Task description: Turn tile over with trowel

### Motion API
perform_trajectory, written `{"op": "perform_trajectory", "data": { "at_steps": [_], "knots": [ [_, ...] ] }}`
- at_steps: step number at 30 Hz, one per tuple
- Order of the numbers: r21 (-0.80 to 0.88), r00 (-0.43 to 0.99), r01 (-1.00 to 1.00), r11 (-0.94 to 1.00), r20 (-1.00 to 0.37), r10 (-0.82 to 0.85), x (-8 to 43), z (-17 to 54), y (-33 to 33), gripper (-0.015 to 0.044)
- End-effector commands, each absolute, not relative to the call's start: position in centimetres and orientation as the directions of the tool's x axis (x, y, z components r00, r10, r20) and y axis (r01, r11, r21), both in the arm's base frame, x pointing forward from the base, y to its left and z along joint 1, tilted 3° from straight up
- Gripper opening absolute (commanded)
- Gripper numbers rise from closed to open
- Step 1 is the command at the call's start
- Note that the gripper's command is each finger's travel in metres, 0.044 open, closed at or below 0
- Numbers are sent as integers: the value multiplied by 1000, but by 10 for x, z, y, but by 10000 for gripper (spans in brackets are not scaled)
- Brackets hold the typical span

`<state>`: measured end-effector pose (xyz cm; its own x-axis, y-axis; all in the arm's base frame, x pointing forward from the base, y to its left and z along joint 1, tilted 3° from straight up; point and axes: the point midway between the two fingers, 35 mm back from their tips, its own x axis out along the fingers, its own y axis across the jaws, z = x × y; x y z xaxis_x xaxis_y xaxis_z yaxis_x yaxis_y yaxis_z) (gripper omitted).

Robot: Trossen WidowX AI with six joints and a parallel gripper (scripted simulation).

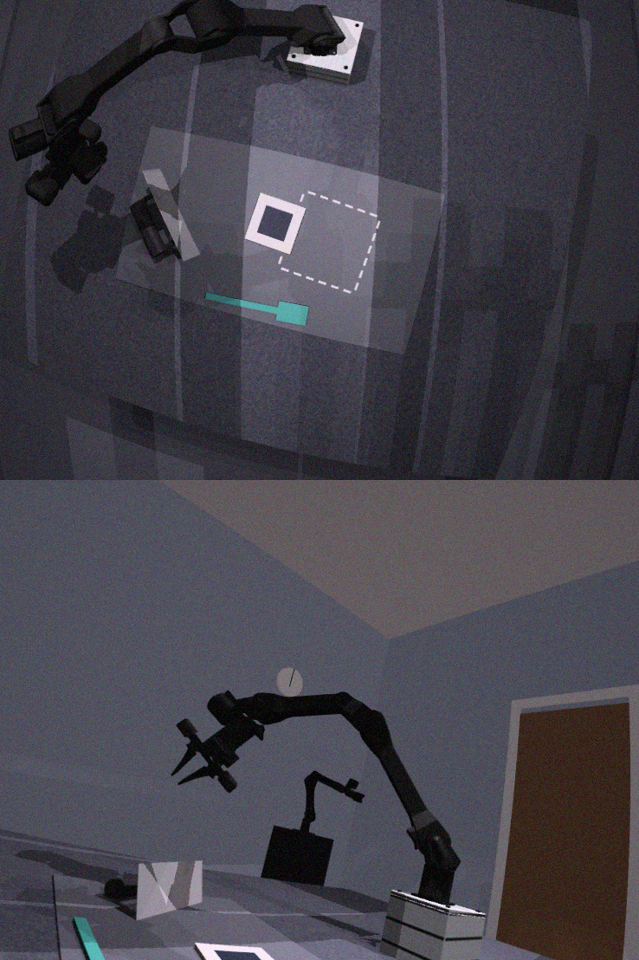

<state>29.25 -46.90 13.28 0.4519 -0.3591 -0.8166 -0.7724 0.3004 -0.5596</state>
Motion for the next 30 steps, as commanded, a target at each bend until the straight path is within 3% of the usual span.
{"op": "perform_trajectory", "data": {
  "at_steps": [1,16,30],
  "knots": [
    [-475,401,-852,221,-862,-308,298,115,-454,100],
    [-200,214,-974,-104,-965,-150,304,71,-402,100],
    [8,3,-887,-462,-1000,-22,300,42,-352,100]
  ]
}}
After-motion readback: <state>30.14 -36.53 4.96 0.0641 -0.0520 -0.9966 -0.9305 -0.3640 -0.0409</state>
